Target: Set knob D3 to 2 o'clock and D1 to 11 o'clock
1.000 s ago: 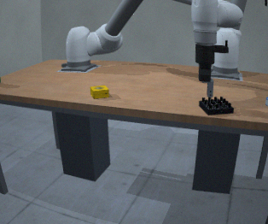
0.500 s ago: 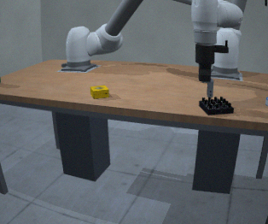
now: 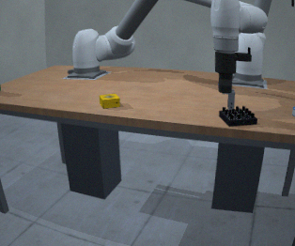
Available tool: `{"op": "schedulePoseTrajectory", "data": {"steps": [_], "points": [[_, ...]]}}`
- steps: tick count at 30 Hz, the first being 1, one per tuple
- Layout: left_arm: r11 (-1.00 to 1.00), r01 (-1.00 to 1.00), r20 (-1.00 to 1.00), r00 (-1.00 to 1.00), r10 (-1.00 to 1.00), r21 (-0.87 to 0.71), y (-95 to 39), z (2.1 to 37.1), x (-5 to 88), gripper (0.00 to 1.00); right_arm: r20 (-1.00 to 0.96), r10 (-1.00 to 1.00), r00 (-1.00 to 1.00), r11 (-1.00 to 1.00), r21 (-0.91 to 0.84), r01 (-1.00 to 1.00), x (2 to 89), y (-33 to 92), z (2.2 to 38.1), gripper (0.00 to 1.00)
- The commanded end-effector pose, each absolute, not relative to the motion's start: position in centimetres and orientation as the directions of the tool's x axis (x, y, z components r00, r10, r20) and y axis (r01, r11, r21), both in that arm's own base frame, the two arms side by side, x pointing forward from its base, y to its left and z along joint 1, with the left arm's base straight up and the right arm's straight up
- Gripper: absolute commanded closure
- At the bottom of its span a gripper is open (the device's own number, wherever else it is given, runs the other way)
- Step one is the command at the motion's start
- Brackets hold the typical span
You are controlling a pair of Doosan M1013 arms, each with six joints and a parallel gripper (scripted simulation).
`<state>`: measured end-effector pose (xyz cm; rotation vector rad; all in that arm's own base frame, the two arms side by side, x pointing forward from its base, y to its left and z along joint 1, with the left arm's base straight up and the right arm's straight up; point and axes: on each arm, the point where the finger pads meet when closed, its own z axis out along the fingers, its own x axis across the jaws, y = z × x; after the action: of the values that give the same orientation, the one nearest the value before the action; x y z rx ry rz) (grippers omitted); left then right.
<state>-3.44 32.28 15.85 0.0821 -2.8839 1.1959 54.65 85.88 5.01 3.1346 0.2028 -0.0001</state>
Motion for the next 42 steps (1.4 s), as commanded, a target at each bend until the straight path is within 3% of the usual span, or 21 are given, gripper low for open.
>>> {"op": "schedulePoseTrajectory", "data": {"steps": [1,18,19,42], "points": [[0.706,-0.056,0.038,-0.998,-0.041,-0.706,32.30,15.88,-3.44,0.00,0.001,0.129,0.992,-0.992,-0.001,0.129,54.66,85.93,4.93,0.54],[0.706,-0.056,0.038,-0.998,-0.041,-0.706,32.30,15.88,-3.44,0.00,0.001,0.129,0.992,-0.992,-0.001,0.129,54.66,85.93,4.88,0.54],[0.706,-0.056,0.038,-0.998,-0.041,-0.706,32.30,15.88,-3.44,0.00,0.001,0.129,0.992,-0.992,-0.001,0.129,54.66,85.93,4.88,0.70],[0.706,-0.056,0.038,-0.998,-0.041,-0.706,32.30,15.88,-3.44,0.00,0.001,0.104,0.995,-0.995,-0.001,0.104,54.66,85.93,4.88,0.70]]}}
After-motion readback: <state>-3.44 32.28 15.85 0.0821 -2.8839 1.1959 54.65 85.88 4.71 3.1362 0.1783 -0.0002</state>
